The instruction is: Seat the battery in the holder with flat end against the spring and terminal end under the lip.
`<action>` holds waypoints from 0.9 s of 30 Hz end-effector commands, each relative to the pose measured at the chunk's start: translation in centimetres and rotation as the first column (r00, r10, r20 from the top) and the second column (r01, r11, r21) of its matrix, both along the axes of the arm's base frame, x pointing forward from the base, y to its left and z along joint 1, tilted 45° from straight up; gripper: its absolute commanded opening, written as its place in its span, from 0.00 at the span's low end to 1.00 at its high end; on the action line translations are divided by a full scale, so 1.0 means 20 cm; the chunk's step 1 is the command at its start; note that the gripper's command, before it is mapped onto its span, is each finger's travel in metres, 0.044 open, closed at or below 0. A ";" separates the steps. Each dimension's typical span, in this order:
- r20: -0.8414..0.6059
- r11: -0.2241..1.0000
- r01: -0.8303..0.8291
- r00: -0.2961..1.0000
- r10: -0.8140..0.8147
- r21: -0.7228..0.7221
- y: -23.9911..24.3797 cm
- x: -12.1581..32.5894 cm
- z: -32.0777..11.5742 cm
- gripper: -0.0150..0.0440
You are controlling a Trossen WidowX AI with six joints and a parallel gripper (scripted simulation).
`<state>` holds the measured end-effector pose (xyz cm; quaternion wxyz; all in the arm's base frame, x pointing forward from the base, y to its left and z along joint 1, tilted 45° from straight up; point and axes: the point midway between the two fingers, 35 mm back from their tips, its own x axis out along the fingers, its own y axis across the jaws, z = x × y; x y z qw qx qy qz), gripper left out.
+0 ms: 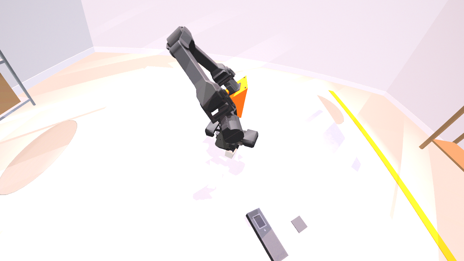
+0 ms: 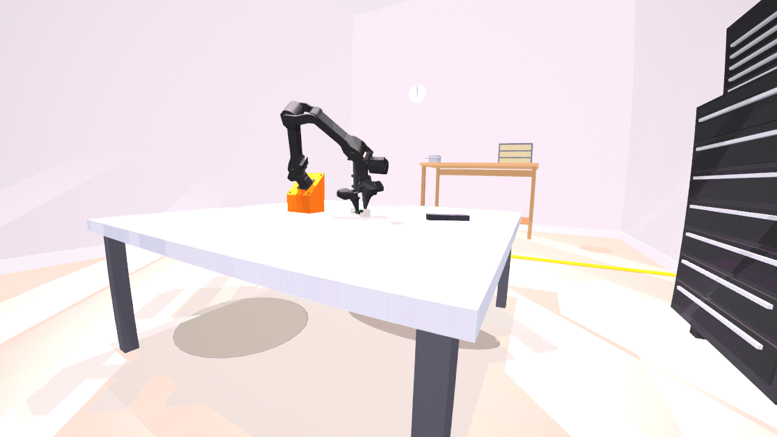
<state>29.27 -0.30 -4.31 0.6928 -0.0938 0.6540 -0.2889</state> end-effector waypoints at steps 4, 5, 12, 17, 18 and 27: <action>0.001 1.000 0.000 1.000 0.000 0.003 0.06 0.00 0.05 0.66; 0.001 1.000 0.001 1.000 -0.001 0.005 0.10 0.00 0.09 0.71; 0.000 1.000 0.004 1.000 -0.004 0.008 0.27 -0.04 0.26 1.00; 0.000 1.000 0.004 1.000 -0.004 0.008 0.27 -0.03 0.26 1.00; 0.000 1.000 0.004 1.000 -0.004 0.008 0.27 -0.03 0.26 1.00; 0.000 1.000 0.004 1.000 -0.004 0.008 0.27 -0.03 0.26 1.00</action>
